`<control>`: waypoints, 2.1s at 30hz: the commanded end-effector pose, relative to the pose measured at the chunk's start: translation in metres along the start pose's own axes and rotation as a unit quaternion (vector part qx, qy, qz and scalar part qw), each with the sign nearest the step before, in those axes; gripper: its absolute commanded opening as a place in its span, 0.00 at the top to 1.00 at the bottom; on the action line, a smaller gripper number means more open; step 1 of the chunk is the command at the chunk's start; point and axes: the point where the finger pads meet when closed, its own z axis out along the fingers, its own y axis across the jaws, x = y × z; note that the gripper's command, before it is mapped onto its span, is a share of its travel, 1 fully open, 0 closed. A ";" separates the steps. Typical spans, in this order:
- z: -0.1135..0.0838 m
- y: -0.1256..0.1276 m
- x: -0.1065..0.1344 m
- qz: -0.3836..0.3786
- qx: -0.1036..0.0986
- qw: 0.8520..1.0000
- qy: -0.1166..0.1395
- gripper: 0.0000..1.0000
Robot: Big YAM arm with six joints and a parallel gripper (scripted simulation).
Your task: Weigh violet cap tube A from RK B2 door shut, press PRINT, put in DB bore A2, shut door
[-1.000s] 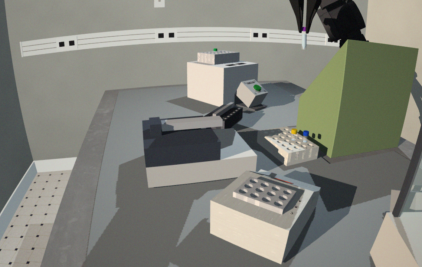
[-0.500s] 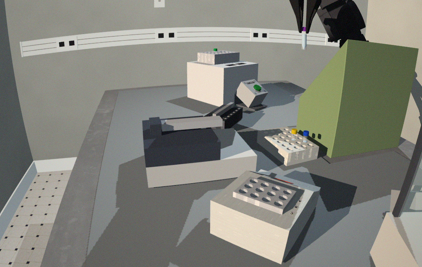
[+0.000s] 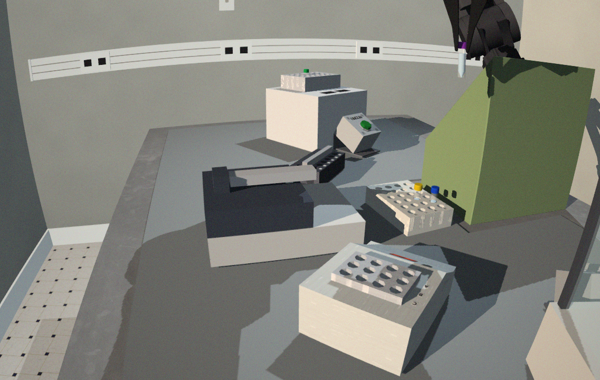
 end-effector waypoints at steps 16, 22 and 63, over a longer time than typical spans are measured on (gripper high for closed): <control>-0.017 0.079 -0.117 -0.040 0.000 0.999 -0.023 0.91; -0.016 0.112 -0.153 -0.069 0.000 0.997 -0.017 0.91; -0.007 0.225 -0.280 -0.139 0.000 0.990 -0.008 0.91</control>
